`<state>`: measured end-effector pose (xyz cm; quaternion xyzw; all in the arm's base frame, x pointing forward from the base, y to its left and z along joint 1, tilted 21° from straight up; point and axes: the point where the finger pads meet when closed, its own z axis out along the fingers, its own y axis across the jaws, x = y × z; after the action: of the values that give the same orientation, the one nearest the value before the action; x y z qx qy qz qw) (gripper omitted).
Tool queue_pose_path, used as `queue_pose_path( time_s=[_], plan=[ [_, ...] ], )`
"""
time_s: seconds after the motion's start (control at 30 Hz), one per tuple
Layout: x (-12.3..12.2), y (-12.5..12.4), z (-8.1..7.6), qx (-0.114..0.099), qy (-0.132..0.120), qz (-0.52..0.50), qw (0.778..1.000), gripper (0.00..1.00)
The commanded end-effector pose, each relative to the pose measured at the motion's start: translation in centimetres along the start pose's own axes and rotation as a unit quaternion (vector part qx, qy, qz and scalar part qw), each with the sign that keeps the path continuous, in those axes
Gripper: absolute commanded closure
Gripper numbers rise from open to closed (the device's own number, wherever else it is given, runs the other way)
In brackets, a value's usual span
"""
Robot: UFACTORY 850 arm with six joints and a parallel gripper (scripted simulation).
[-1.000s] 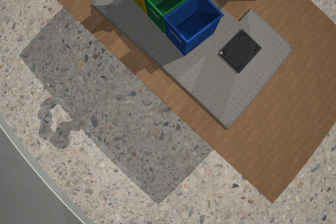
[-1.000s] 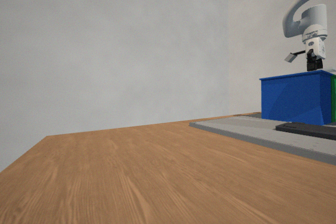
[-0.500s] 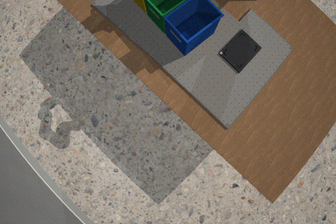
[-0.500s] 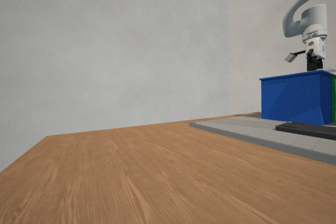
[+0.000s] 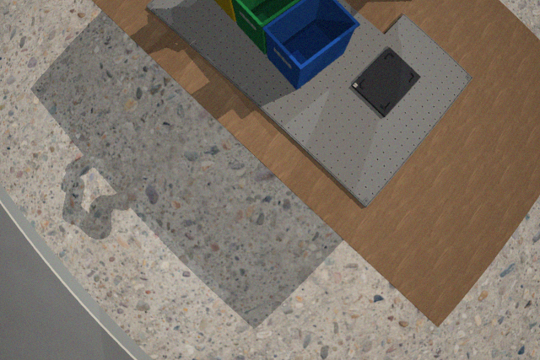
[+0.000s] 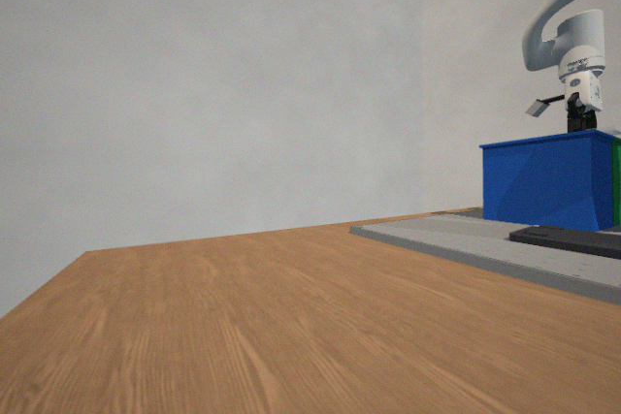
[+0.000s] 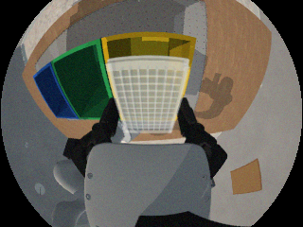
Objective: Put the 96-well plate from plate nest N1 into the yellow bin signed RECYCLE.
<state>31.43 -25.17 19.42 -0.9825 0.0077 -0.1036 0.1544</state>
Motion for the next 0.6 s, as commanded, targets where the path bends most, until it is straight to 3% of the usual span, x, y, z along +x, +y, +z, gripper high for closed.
queue_pose_path(
  time_s=[0.0,0.57],
  plan=[
    [0.06,0.04,0.72,-0.001,0.001,0.000,1.000,1.00],
    [0.06,0.02,1.24,-0.001,0.001,0.000,1.000,1.00]
  ],
)
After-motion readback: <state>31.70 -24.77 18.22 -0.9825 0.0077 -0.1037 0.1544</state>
